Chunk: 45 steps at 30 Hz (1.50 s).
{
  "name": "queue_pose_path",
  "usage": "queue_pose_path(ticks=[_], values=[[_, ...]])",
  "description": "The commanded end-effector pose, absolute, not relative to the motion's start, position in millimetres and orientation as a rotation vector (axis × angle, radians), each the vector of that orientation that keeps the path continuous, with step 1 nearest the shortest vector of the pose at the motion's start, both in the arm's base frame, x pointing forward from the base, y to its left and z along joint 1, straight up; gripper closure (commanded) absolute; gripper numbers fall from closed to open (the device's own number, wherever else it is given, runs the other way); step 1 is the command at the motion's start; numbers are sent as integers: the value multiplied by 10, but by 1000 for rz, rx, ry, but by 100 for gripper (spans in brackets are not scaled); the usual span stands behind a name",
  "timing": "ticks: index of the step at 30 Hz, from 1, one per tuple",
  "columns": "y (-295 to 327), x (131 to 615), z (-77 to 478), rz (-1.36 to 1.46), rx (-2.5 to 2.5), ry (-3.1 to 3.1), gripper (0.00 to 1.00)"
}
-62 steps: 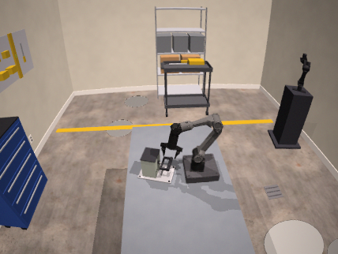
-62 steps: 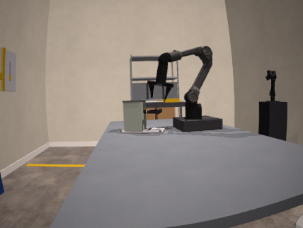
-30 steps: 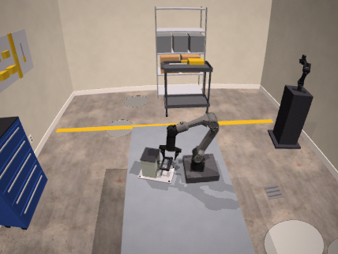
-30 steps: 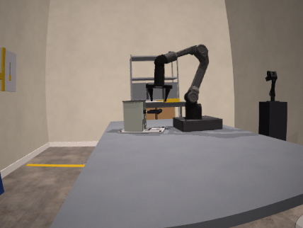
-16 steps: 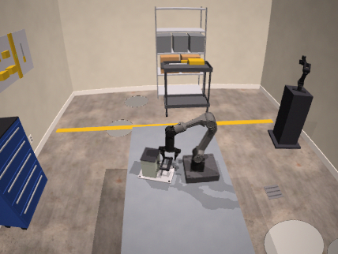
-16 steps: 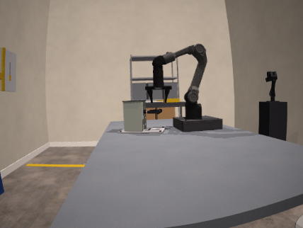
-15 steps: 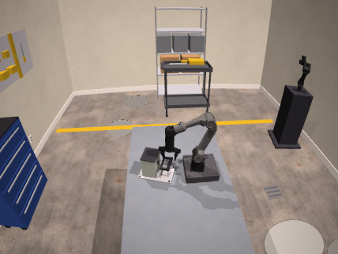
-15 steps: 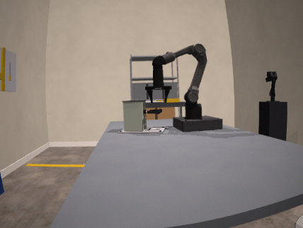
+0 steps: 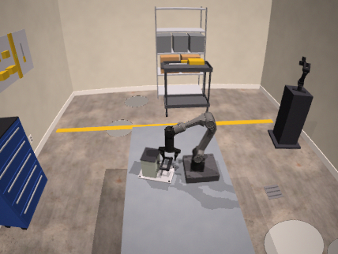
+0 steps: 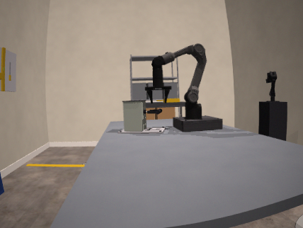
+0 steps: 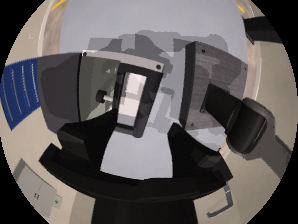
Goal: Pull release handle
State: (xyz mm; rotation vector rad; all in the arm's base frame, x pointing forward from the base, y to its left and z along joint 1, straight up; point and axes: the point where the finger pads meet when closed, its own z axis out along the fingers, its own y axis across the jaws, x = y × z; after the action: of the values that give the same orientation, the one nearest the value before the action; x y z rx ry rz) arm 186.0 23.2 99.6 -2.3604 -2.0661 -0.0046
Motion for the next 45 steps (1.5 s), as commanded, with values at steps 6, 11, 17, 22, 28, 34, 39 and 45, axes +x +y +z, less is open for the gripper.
queue_pose_path(ticks=[6,11,17,22,28,34,39,45], values=[[231,1866,1001,-2,-2361,-2067,100],[231,1866,1001,-2,-2361,-2067,100],[231,1866,1001,-2,-2361,-2067,100],[231,1866,1001,-2,-2361,-2067,100],[231,1866,1001,-2,-2361,-2067,100],[231,1866,1001,-2,-2361,-2067,100],[231,1866,1001,-2,-2361,-2067,100],[231,1866,1001,-2,-2361,-2067,36]])
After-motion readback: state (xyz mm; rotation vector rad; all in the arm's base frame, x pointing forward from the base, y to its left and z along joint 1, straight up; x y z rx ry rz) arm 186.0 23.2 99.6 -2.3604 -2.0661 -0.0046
